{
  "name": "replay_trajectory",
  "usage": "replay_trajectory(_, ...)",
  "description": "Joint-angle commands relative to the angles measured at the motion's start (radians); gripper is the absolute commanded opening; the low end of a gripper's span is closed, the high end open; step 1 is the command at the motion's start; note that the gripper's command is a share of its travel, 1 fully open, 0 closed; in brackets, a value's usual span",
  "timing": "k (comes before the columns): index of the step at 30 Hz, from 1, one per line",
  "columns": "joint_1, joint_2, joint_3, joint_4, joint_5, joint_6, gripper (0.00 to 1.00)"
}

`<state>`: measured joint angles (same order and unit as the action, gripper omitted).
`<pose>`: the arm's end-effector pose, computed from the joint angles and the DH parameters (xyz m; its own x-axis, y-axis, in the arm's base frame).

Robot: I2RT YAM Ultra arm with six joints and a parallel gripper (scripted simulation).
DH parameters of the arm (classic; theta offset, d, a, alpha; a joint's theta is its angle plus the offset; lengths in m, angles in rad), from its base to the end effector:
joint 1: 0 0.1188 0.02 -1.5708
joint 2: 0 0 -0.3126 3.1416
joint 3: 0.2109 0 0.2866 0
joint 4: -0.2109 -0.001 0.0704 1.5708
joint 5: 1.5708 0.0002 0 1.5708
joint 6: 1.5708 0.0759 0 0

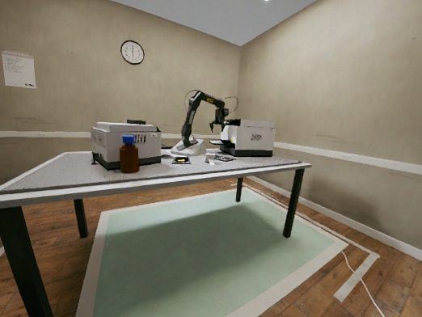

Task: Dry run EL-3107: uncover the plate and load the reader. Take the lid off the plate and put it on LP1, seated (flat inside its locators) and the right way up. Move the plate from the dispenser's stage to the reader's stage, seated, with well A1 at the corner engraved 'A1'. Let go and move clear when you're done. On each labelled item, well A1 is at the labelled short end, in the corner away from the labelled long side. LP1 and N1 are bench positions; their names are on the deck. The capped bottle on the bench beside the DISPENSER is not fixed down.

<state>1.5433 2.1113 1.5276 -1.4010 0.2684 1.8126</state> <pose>0.0298 0.3892 0.1511 -0.9326 0.1414 -0.3320 0.2559 0.9078 -0.3323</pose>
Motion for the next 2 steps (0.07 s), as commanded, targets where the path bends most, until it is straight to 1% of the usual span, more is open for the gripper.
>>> replay_trajectory(1,0.009,-0.006,0.023,-0.017,-0.001,0.005,1.0)
replay_trajectory(2,0.009,-0.006,0.023,-0.017,-0.001,0.005,1.0)
